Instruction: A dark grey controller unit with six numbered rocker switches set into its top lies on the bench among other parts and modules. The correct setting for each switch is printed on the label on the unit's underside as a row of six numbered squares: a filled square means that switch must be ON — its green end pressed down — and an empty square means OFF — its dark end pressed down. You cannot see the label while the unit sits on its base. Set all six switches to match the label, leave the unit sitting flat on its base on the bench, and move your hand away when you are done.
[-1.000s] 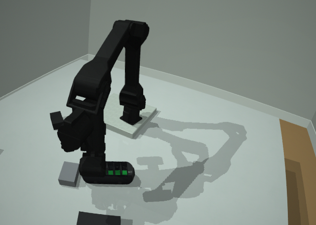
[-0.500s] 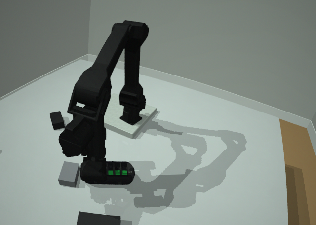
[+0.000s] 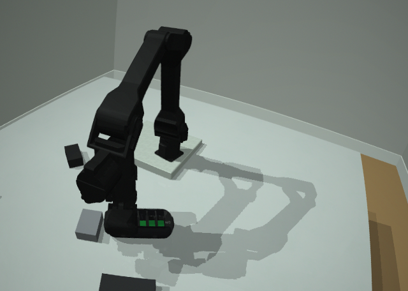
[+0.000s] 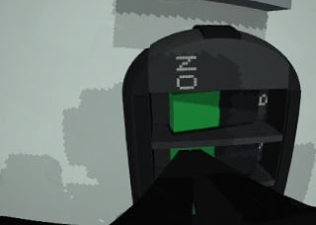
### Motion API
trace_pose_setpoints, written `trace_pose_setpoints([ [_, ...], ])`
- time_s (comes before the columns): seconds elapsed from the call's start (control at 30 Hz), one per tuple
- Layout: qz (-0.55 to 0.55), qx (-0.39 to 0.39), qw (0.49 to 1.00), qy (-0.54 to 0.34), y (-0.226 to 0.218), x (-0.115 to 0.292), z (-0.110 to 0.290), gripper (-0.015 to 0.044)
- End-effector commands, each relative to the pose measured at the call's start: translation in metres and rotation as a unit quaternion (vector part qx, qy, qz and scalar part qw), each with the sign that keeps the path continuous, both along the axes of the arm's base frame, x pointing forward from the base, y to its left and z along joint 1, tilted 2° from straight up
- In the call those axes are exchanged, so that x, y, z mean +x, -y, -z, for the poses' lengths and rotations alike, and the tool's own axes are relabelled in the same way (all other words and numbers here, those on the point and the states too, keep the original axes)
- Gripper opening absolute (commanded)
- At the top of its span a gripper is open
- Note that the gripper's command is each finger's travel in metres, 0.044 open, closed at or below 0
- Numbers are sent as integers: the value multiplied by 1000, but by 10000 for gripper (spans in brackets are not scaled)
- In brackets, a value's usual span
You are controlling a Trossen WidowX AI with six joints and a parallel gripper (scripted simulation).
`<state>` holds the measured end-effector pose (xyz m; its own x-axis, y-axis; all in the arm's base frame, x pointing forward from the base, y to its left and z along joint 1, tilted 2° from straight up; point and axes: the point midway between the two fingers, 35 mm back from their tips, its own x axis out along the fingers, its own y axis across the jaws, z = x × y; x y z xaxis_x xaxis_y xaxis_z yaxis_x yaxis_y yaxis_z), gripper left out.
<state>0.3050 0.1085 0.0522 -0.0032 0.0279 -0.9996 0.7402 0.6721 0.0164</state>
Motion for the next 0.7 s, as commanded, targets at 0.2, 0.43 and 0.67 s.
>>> trace_pose_setpoints([
  [0.2,0,-1,1000,1,1,0,-43,0],
  [0.43,0,-1,1000,0,-12,-28,-46,0],
  [0.67,0,0,1000,0,-14,-28,-47,0],
])
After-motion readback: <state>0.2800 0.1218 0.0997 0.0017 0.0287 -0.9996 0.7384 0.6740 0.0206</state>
